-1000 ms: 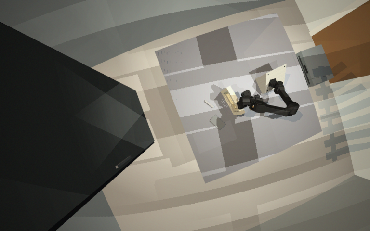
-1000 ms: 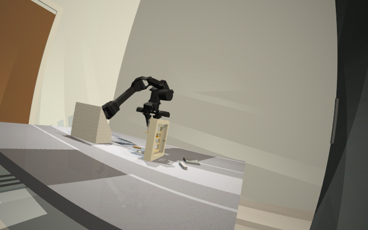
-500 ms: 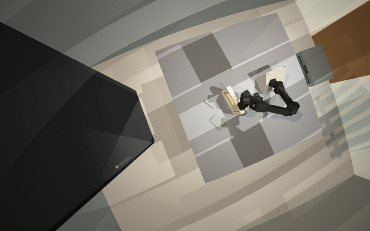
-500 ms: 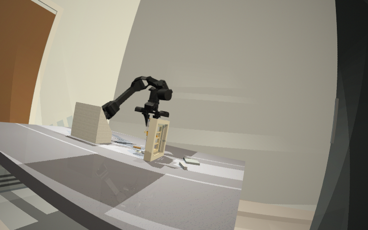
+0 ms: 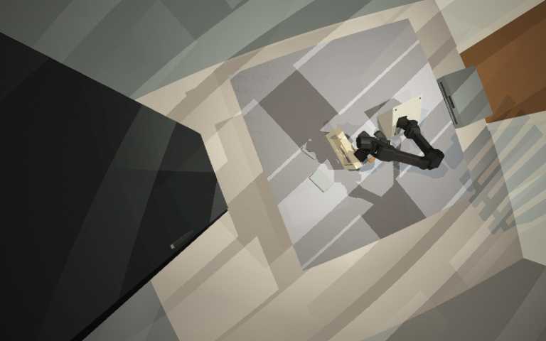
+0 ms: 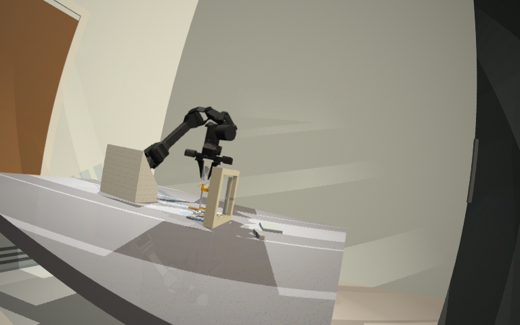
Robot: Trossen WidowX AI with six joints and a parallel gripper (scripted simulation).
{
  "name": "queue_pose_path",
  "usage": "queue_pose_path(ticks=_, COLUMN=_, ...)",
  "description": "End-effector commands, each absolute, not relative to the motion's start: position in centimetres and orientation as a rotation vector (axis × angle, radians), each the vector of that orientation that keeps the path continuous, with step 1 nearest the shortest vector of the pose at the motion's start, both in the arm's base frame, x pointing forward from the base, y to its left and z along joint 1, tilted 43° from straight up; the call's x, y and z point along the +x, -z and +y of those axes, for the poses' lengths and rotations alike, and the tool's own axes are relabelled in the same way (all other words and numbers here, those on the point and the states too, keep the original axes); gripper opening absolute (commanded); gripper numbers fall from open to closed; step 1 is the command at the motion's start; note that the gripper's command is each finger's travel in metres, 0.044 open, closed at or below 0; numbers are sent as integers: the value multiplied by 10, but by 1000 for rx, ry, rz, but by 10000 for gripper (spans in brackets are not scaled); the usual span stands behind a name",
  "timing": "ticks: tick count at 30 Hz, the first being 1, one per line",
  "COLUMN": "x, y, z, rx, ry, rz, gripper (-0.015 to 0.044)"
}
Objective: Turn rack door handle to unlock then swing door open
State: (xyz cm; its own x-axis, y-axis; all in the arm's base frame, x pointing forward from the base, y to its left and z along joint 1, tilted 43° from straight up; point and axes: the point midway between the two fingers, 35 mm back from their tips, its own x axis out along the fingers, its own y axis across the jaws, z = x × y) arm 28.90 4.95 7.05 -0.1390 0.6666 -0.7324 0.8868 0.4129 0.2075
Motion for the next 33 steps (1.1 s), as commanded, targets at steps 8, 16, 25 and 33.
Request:
queue_pose_path(ticks=8, x=277, y=-62, z=39, rx=1180, ry=147, rz=1849, gripper=21)
queue_pose_path(ticks=16, x=267, y=-55, z=28, rx=1098, ry=39, rz=1832, gripper=21)
queue_pose_path(ticks=25, x=257, y=-45, z=15, rx=1007, ry=-78, rz=1809, gripper=21)
queue_pose_path(ticks=33, x=249, y=-35, z=3, rx=927, ry=-176, rz=1784, gripper=21)
